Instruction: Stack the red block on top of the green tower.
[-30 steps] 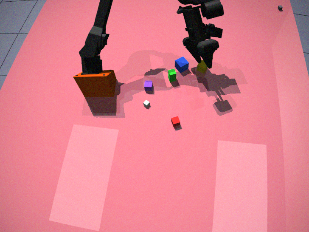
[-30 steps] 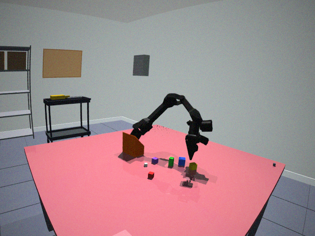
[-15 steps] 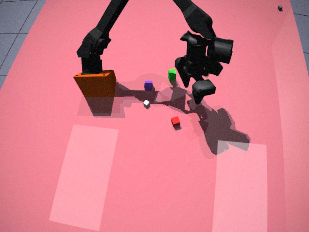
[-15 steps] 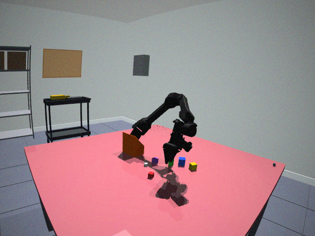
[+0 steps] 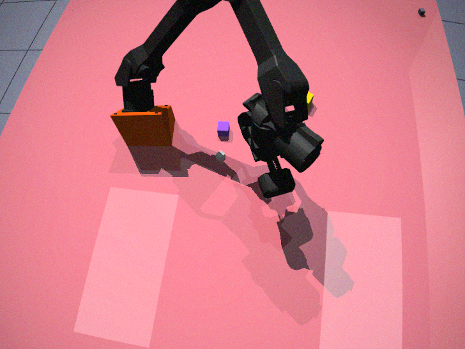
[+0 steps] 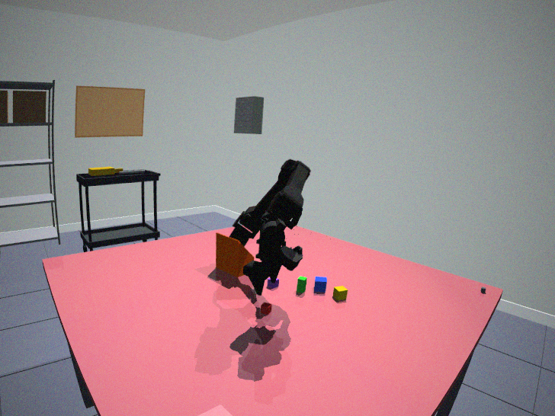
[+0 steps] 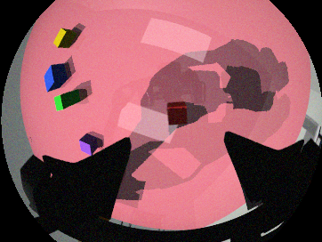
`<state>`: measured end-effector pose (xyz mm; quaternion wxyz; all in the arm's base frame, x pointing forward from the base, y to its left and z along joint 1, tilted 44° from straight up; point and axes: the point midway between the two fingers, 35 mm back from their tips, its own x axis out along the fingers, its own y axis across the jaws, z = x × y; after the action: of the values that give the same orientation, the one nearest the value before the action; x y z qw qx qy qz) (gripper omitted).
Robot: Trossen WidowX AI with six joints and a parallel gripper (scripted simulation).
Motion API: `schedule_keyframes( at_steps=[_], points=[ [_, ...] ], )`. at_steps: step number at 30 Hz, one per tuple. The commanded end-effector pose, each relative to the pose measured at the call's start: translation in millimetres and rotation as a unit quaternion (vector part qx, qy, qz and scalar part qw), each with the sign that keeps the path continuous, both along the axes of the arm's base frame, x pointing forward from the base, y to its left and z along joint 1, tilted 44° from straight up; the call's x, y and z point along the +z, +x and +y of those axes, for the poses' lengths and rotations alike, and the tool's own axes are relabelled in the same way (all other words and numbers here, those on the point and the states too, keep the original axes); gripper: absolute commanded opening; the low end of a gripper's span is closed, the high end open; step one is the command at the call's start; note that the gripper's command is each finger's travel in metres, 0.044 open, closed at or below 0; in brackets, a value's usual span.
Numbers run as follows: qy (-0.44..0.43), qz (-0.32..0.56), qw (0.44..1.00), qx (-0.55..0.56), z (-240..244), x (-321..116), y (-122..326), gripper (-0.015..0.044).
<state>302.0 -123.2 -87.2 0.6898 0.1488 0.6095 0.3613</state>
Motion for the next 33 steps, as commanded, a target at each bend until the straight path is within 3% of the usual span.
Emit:
schedule_keyframes(
  at_steps=[1, 33],
  points=[
    [0.004, -0.014, 1.0, 0.003, -3, 2, 4, 0.044],
    [0.005, -0.014, 1.0, 0.003, 41, -45, 3, 0.044]
  ],
)
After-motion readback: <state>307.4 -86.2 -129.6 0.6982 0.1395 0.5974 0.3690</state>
